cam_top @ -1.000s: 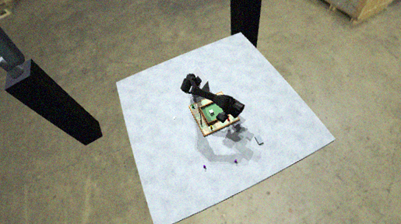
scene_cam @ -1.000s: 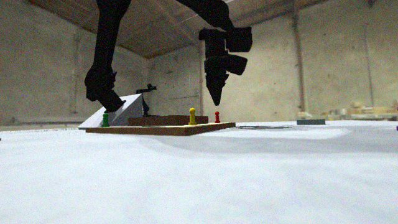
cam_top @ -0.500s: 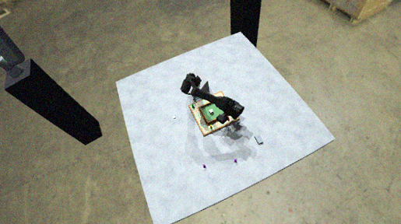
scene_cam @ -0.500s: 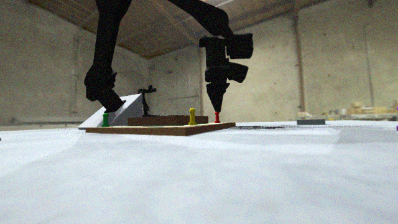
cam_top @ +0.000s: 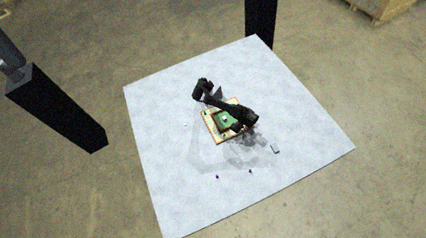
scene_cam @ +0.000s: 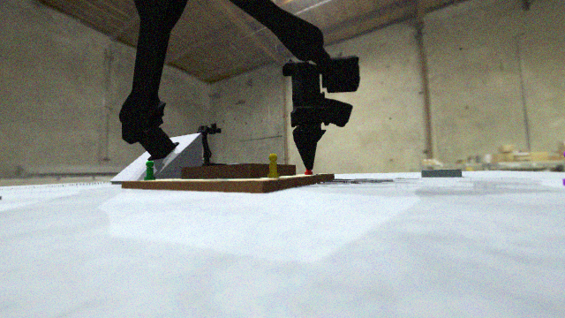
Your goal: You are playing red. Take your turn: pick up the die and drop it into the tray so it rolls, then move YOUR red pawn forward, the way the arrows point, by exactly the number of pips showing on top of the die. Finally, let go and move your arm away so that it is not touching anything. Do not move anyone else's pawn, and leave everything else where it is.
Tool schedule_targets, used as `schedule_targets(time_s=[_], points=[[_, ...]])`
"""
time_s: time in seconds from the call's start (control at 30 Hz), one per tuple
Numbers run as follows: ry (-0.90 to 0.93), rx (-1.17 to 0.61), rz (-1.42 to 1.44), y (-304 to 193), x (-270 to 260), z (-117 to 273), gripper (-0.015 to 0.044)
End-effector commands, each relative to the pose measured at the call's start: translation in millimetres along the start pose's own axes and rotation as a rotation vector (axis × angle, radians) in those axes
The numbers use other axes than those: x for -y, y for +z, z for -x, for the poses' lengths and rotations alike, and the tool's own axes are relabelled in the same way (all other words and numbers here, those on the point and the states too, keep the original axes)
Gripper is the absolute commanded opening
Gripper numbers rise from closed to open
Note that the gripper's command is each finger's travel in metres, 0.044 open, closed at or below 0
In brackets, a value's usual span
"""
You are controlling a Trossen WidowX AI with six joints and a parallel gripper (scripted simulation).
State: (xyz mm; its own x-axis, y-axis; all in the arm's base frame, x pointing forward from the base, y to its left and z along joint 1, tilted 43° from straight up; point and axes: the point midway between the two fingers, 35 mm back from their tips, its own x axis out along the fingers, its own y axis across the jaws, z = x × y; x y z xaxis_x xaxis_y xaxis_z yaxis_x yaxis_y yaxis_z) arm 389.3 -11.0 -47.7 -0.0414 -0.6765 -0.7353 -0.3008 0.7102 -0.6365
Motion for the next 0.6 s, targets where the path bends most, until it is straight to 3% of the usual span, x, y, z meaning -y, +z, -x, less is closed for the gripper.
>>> schedule_targets(time_s=[0.0, 0.23, 0.57], points=[[-0.004, -0.003, 0.007, -1.3, -0.5, -1.7, 0.0069], [-0.004, -0.003, 0.007, -1.3, -0.5, -1.7, 0.0003], [0.000, 0.000, 0.007, 3.8, -1.3, 27.7, 0.0000]])
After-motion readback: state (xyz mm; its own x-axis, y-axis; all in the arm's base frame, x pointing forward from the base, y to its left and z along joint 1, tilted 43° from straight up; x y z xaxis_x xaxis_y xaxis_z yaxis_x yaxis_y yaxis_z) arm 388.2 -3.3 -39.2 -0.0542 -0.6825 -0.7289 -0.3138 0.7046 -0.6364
